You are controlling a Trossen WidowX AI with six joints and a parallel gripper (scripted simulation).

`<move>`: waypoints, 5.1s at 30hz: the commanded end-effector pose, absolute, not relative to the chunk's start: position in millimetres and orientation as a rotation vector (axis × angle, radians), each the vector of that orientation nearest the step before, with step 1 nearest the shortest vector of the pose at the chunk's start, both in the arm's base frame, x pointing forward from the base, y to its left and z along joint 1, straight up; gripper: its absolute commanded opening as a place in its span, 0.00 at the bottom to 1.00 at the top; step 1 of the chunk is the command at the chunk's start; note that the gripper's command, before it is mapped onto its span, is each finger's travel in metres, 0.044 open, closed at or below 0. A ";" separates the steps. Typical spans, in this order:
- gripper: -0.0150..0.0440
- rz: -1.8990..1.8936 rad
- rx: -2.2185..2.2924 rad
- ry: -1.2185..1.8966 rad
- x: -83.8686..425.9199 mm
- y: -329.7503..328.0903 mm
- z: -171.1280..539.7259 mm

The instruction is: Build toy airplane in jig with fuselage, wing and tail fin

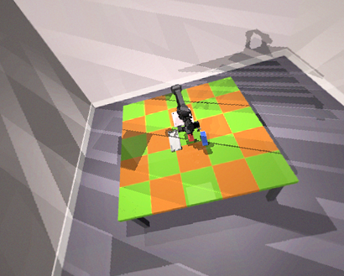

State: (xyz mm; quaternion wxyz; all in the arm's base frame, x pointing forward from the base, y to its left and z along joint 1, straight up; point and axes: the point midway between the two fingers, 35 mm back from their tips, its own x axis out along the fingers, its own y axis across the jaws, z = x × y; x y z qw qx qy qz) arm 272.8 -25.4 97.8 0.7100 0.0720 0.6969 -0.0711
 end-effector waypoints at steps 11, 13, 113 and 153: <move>0.25 -0.161 0.162 1.538 267.8 -25.1 140.7; 0.25 -0.162 0.161 1.538 266.5 -25.1 146.6; 0.58 -0.175 0.147 1.542 225.2 -176.2 55.0; 1.00 -0.176 0.155 1.541 225.6 -175.8 54.0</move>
